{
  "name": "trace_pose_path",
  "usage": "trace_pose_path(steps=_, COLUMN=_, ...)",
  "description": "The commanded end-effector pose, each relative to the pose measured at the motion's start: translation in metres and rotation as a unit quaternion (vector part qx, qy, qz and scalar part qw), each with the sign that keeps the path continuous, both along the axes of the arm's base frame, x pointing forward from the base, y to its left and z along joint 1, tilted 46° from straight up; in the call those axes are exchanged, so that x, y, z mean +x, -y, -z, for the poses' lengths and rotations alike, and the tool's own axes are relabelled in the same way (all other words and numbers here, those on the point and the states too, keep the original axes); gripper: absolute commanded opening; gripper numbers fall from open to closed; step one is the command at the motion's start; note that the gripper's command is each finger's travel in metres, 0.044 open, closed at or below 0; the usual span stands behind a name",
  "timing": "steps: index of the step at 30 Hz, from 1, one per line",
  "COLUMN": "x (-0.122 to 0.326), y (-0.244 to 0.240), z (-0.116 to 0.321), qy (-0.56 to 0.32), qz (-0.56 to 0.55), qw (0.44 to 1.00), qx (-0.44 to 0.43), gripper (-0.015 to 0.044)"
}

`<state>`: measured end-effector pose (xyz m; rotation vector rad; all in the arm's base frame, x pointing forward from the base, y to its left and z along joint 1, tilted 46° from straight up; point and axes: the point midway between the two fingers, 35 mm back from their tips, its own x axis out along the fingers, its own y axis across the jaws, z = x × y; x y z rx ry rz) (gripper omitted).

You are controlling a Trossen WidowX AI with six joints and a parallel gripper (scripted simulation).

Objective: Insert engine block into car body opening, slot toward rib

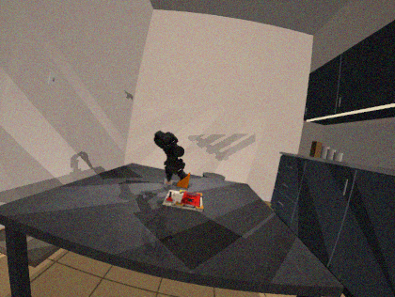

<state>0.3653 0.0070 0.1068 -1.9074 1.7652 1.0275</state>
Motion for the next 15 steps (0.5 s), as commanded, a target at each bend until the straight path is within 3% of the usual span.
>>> trace_pose_path(steps=1, x=0.000, y=-0.007, z=0.009, qy=0.039, qz=0.037, qw=0.999, qx=0.001, gripper=0.0000)
trace_pose_path(steps=15, x=0.001, y=-0.022, z=0.043, qy=0.193, qz=0.190, qw=0.963, qx=-0.005, gripper=0.0000)
